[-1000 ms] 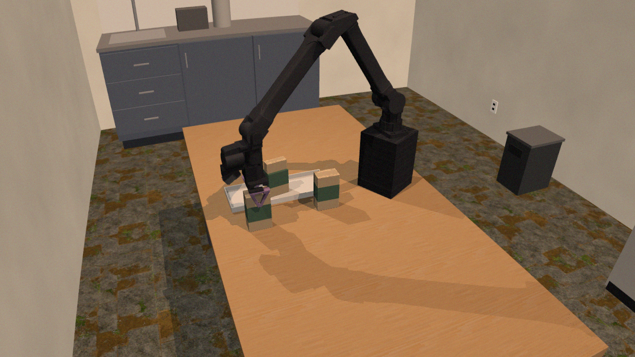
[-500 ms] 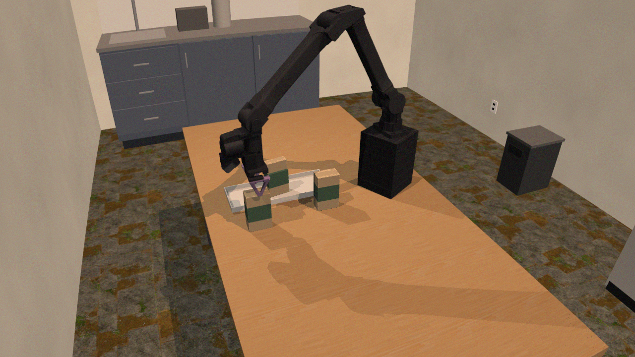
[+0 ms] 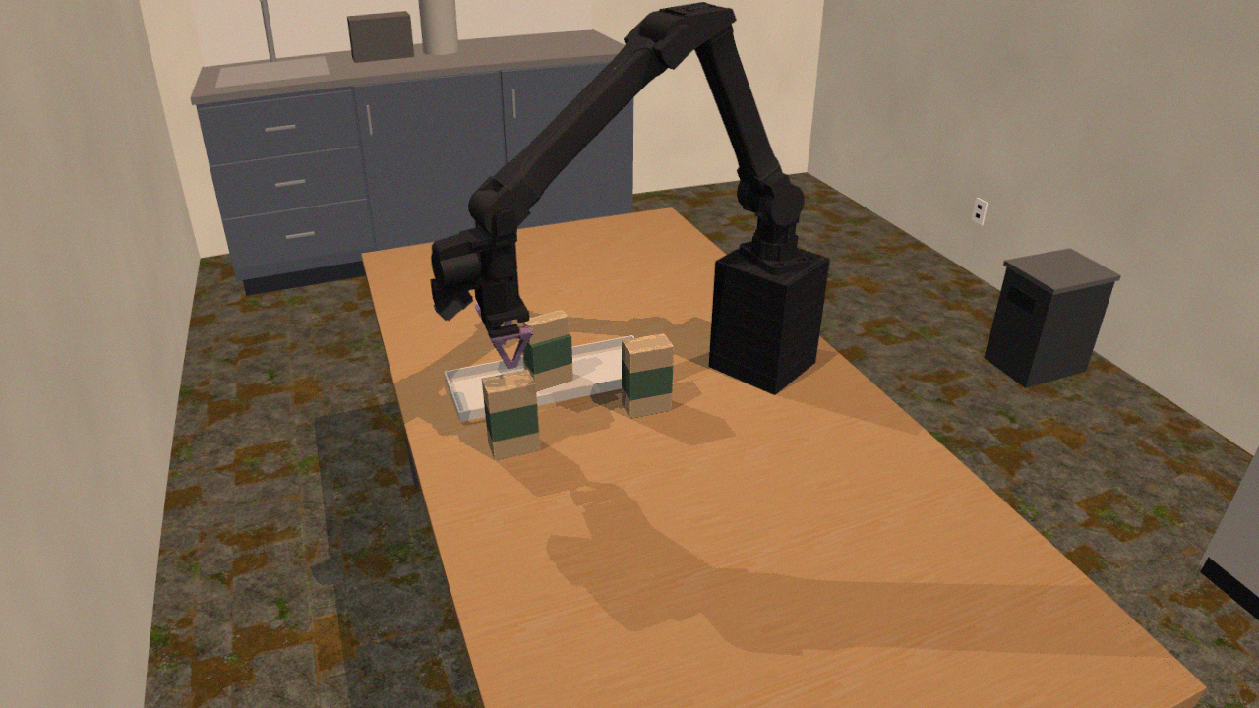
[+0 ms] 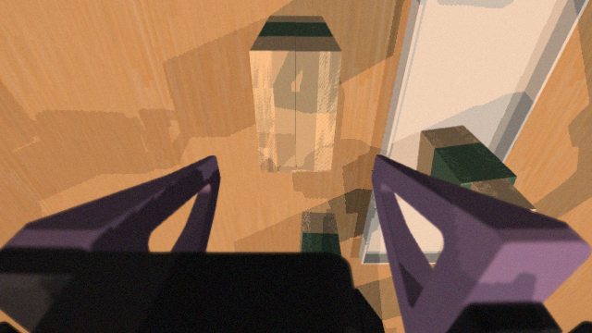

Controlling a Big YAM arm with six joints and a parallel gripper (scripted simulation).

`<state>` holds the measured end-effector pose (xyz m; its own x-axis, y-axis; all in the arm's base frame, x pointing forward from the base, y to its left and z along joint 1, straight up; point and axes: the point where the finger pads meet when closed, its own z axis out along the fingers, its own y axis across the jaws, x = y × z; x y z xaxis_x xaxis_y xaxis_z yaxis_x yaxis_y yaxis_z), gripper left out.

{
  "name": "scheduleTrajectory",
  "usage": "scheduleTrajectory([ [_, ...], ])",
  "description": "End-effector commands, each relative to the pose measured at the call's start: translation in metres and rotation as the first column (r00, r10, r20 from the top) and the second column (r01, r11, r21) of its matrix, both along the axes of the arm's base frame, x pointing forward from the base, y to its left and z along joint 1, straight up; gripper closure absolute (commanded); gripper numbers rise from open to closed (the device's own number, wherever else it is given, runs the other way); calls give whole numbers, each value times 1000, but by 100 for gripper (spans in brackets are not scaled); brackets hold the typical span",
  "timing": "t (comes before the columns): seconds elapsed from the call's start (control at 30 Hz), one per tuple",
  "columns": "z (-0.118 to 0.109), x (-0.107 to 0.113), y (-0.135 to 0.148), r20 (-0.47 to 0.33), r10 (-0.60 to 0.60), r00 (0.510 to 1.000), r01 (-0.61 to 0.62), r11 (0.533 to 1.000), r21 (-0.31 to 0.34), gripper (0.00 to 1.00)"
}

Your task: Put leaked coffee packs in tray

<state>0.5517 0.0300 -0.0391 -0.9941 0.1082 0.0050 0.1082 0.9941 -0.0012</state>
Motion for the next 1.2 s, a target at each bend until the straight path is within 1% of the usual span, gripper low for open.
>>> scheduleTrajectory([
  [0.0,25,18,0,57,-7,998,7,1000,3,21],
  [0.03,26,19,0,62,-7,998,7,1000,3,21],
  [0.07,15,16,0,42,-7,999,7,1000,2,21],
  [0.1,14,16,0,38,-7,999,7,1000,2,21],
  [1.17,14,16,0,38,-7,999,7,1000,2,21],
])
